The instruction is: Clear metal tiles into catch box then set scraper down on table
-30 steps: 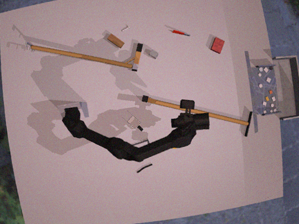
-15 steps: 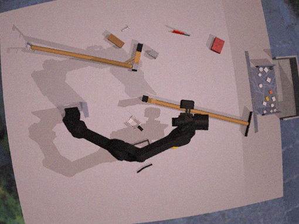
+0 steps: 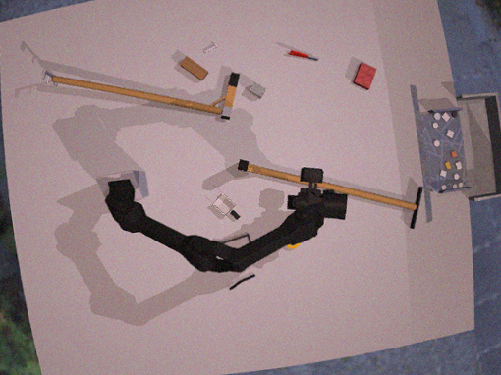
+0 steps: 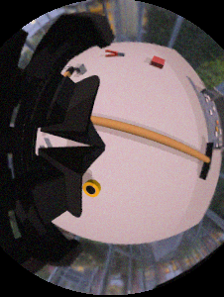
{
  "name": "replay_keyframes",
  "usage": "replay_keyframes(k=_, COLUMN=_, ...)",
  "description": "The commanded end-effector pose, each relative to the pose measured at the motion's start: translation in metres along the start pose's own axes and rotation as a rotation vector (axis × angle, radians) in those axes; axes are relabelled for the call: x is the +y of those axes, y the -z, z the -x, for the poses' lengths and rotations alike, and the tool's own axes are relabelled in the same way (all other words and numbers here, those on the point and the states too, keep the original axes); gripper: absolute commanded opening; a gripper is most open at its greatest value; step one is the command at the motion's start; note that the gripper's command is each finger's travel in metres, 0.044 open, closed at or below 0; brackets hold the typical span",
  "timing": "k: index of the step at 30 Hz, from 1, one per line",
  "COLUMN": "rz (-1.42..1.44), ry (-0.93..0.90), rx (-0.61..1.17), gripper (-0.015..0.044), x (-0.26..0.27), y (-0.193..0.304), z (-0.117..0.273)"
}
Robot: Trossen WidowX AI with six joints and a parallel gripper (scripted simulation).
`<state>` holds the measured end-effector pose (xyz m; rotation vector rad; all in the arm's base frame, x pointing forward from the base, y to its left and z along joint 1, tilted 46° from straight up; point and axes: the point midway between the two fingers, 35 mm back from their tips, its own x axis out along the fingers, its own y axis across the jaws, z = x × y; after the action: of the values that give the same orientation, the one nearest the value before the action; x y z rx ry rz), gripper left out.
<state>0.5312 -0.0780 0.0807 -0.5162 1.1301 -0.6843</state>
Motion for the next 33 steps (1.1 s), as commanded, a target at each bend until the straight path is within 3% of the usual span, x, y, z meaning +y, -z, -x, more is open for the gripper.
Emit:
replay_keyframes(k=1, rz=0.009, ry=-0.003, rx=0.009, gripper=0.0000, x=0.001, y=0.005, z=-0.012)
replay_keyframes(k=24, rz=0.016, ry=0.001, rx=0.014, gripper=0.0000, x=-0.003, y=0.026, z=-0.067)
replay_keyframes(k=33, rz=0.016, ry=0.000, rx=0.014, gripper=0.0000, x=0.002, y=0.024, z=-0.069)
